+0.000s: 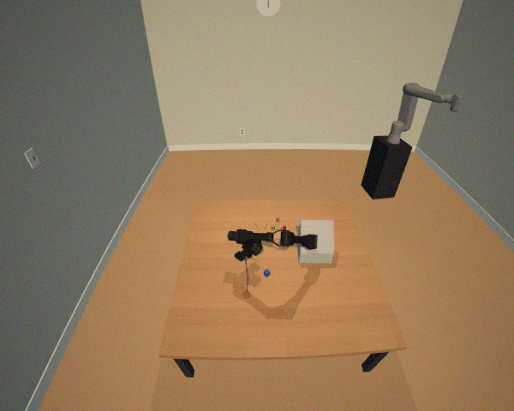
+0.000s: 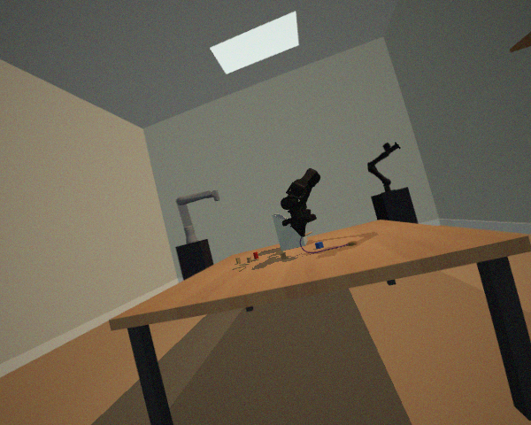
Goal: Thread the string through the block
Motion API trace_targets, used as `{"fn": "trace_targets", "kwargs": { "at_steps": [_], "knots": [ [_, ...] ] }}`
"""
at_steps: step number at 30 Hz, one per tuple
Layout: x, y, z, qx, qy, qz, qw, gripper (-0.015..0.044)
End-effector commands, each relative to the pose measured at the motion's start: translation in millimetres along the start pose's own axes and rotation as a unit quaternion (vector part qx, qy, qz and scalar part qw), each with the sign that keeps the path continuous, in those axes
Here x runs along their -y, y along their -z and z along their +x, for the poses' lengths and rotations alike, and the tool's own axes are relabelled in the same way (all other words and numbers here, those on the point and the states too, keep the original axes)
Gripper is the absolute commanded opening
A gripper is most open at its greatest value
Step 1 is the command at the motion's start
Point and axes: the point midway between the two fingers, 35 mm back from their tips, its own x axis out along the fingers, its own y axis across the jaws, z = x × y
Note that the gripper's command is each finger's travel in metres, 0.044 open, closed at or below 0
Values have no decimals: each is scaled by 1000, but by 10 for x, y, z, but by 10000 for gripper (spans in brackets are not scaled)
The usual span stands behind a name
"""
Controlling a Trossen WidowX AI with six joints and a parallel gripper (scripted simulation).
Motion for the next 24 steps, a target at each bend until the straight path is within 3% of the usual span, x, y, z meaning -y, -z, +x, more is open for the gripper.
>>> {"fn": "trace_targets", "kwargs": {
  "at_steps": [1, 24],
  "knots": [
    [0, -13, 48, -7, 1, 13, 1000, 0],
    [36, 5, 302, -45, 29, 86, 995, 0]
  ]
}}
